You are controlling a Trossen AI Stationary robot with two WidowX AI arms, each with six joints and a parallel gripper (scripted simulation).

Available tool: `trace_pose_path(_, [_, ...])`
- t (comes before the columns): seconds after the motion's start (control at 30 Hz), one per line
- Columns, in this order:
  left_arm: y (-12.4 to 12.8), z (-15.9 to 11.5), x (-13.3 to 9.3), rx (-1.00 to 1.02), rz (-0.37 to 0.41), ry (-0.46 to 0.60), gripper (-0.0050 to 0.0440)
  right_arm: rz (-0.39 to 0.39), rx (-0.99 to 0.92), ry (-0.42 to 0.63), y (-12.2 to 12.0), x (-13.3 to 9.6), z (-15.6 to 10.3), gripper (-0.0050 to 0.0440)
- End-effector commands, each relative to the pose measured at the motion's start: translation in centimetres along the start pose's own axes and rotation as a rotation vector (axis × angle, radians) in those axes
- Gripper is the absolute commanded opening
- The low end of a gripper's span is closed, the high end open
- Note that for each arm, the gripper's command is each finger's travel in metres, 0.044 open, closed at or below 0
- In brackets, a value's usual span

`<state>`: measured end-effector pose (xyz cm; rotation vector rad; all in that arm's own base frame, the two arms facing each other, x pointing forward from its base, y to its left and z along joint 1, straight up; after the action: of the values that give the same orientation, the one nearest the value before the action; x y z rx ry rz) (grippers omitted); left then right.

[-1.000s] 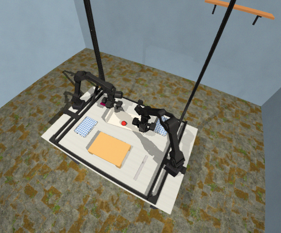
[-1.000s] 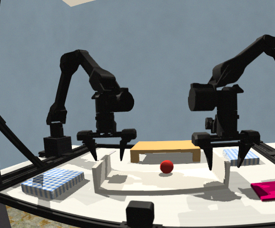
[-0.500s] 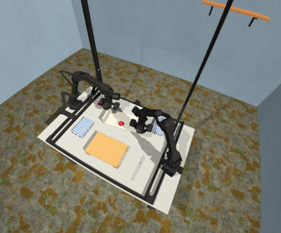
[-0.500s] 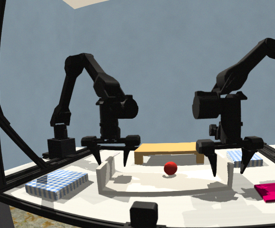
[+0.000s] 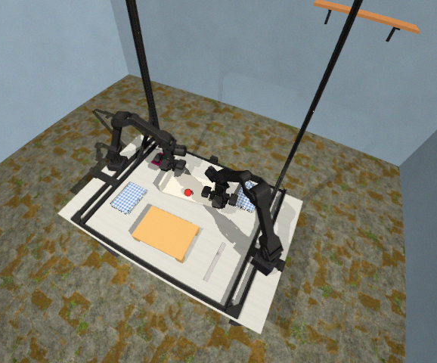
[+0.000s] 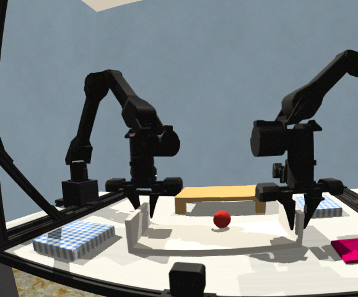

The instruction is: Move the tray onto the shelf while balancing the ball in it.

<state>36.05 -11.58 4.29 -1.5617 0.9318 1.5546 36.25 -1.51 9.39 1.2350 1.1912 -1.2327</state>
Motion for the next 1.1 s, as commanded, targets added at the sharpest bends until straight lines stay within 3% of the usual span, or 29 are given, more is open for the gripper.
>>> trace_pose_path(0.0, [0.04, 0.02, 0.24, 0.003, 0.006, -0.001, 0.0020, -0.002, 0.005, 0.000, -0.02, 0.11, -0.02, 0.0020])
trace_pose_path(1.07, [0.03, 0.01, -0.29, 0.003, 0.006, -0.001, 0.0020, -0.002, 0.005, 0.000, -0.02, -0.43, -0.02, 0.0020])
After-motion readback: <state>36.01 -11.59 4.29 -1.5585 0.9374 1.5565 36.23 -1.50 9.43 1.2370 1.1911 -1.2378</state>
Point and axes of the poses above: on each arm, the point midway between the two fingers, 35 mm back from their tips, its own x axis out along the fingers, its own y axis across the jaws, z = x × y, the point moved 7 cm from there along -x, back along the fingers, and after that the axes turned 9 degrees about -x, right-handed, at the moved point
